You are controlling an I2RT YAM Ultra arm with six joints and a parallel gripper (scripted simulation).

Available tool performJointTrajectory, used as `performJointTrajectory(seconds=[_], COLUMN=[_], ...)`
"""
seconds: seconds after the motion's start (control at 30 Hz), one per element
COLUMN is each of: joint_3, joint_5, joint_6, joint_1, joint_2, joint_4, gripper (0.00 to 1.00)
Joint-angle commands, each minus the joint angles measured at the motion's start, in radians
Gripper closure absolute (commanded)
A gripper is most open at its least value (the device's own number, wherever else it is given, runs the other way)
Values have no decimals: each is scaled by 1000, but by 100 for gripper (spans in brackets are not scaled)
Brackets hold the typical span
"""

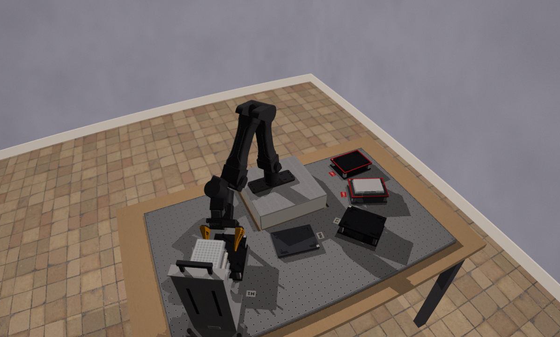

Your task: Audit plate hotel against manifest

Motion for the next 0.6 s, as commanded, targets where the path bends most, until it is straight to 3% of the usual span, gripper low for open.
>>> performJointTrajectory(seconds=[0.0, 0.4, 0.47, 0.5, 0.57], joint_3=[48, 108, 108, 113, 123], joint_5=[8, 25, 25, 22, 29], joint_6=[11, 23, 23, 24, 26], joint_1=[14, 34, 34, 26, 38], joint_2=[15, 65, 65, 33, 77], joint_4=[15, -1, -1, -3, 4], gripper=[0, 0, 0, 0, 0])
